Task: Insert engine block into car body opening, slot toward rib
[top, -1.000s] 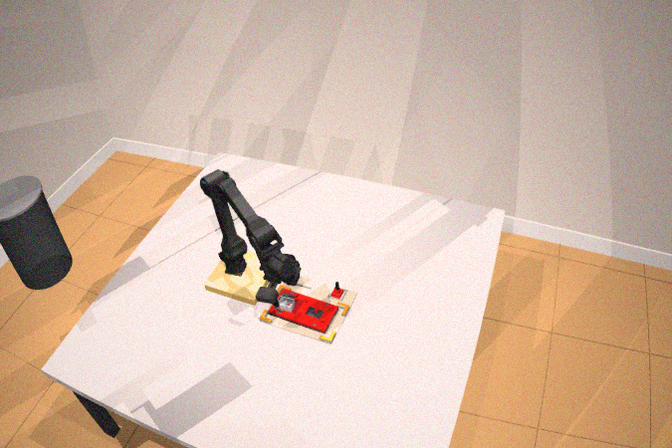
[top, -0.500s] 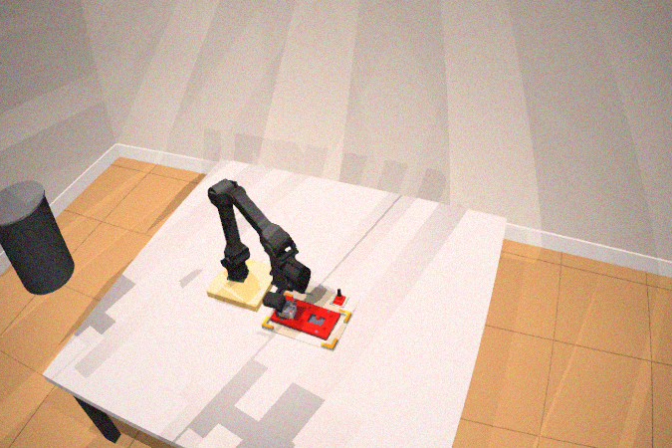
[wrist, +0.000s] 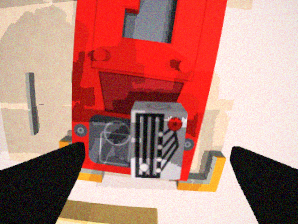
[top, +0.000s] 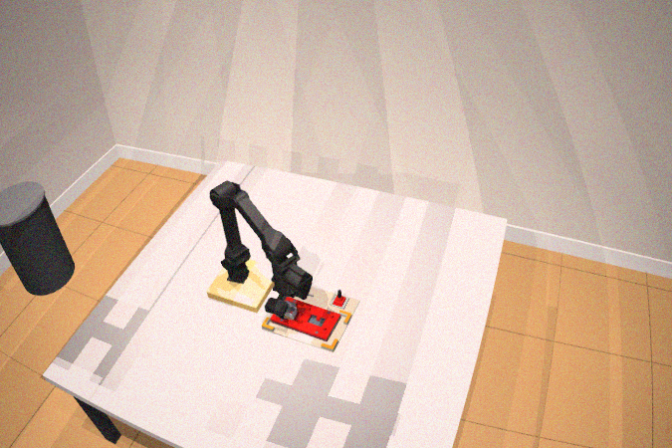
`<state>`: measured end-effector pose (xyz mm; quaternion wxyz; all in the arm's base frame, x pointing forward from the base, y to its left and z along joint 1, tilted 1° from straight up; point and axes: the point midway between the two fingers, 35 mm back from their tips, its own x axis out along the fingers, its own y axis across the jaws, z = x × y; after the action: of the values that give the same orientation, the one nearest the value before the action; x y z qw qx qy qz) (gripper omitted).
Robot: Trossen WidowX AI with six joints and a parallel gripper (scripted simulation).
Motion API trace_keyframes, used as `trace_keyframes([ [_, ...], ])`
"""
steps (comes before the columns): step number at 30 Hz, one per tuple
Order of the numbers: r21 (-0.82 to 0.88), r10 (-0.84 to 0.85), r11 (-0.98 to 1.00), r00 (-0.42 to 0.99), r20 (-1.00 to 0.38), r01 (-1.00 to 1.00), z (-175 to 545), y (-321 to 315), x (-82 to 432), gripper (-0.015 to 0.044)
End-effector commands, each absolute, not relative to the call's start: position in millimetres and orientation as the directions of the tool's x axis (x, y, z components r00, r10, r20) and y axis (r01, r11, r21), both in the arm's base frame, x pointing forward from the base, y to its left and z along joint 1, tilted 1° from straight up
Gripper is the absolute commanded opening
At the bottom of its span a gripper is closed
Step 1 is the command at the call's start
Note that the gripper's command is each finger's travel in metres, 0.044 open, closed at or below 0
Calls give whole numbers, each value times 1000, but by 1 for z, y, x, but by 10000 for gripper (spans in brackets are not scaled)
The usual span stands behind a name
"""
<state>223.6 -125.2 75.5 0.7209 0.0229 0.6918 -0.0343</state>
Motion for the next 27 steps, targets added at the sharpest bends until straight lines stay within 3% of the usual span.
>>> trace_keyframes([
  [1, -14, -17, 996, 28, -999, 86, 66, -125, 222, 440],
  [9, -14, -17, 996, 28, -999, 86, 55, -125, 222, 440],
  [20, -14, -17, 996, 28, -999, 86, 55, -125, 222, 151],
  [27, -14, -17, 996, 28, -999, 86, 55, -125, 222, 105],
])
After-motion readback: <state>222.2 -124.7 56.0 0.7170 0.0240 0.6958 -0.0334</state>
